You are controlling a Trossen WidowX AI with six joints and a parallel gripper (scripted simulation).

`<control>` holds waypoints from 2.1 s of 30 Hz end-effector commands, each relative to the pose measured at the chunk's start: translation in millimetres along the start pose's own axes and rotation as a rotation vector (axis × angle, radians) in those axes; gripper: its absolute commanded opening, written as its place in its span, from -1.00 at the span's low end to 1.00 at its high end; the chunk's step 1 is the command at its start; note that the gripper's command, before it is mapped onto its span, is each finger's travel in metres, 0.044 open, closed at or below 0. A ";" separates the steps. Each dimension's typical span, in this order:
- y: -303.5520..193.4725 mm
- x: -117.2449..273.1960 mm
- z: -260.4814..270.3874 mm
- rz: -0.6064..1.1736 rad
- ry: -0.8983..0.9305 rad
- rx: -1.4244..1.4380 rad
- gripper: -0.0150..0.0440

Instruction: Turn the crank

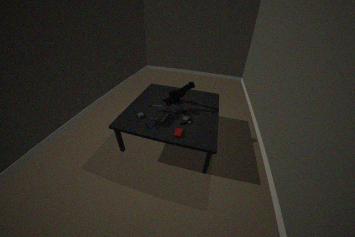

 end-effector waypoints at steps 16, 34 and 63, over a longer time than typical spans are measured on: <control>-16.3 -17.1 0.2 0.010 -0.013 -0.008 -0.49; -25.2 -27.5 10.5 0.011 -0.013 -0.009 -0.49; -27.7 -33.1 26.7 0.011 -0.012 -0.010 -0.49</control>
Point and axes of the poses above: the point midway between the two fingers, 35 mm back from their tips, its own x axis back along the fingers, its own z axis across the jaws, y = z × x, the point moved 10 cm from there along x, back along the fingers, and after that the axes turned 7 degrees about x, right-handed, at the moved point
